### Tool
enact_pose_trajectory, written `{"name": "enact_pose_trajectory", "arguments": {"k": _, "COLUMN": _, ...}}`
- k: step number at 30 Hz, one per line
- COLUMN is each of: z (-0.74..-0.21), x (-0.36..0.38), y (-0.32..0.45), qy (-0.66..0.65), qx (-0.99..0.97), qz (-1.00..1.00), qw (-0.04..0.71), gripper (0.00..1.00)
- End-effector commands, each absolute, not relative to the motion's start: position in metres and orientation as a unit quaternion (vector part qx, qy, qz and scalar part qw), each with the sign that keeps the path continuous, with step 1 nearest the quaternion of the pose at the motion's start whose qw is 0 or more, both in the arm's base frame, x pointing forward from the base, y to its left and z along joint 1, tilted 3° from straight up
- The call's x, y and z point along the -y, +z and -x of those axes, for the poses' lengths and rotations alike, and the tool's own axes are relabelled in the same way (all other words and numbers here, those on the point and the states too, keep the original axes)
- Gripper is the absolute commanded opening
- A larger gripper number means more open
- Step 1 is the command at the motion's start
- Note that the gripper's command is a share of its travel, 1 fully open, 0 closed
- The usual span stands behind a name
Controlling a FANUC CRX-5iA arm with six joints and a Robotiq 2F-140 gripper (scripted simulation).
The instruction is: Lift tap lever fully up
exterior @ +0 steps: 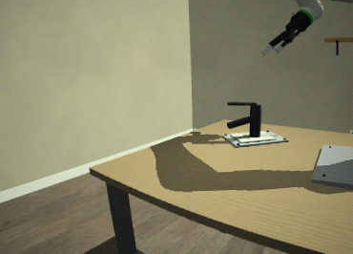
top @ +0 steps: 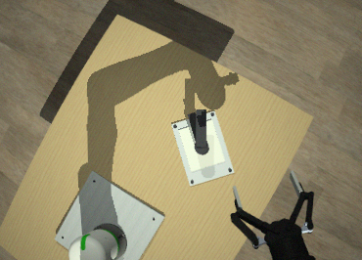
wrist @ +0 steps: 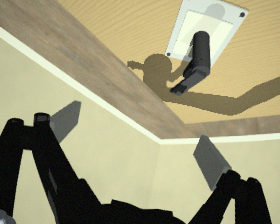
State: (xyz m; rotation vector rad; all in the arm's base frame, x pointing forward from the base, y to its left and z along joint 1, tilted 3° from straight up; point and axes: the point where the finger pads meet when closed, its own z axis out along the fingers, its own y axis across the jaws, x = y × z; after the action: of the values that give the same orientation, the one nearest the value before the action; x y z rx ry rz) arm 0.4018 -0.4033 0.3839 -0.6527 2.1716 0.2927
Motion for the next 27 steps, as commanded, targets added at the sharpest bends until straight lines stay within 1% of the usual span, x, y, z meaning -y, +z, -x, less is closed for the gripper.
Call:
{"name": "enact_pose_trajectory", "arguments": {"k": 1, "z": -0.402, "x": 0.403, "y": 0.384, "qy": 0.116, "qx": -0.864, "qz": 0.26, "qw": 0.415, "gripper": 1.0}}
{"name": "enact_pose_trajectory", "arguments": {"k": 20, "z": -0.404, "x": 0.401, "y": 0.381, "qy": 0.119, "qx": -0.867, "qz": 0.258, "qw": 0.41, "gripper": 1.0}}
{"name": "enact_pose_trajectory", "arguments": {"k": 22, "z": -0.411, "x": 0.393, "y": 0.374, "qy": 0.128, "qx": -0.874, "qz": 0.252, "qw": 0.395, "gripper": 1.0}}
{"name": "enact_pose_trajectory", "arguments": {"k": 27, "z": -0.439, "x": 0.358, "y": 0.339, "qy": 0.157, "qx": -0.906, "qz": 0.228, "qw": 0.321, "gripper": 1.0}}
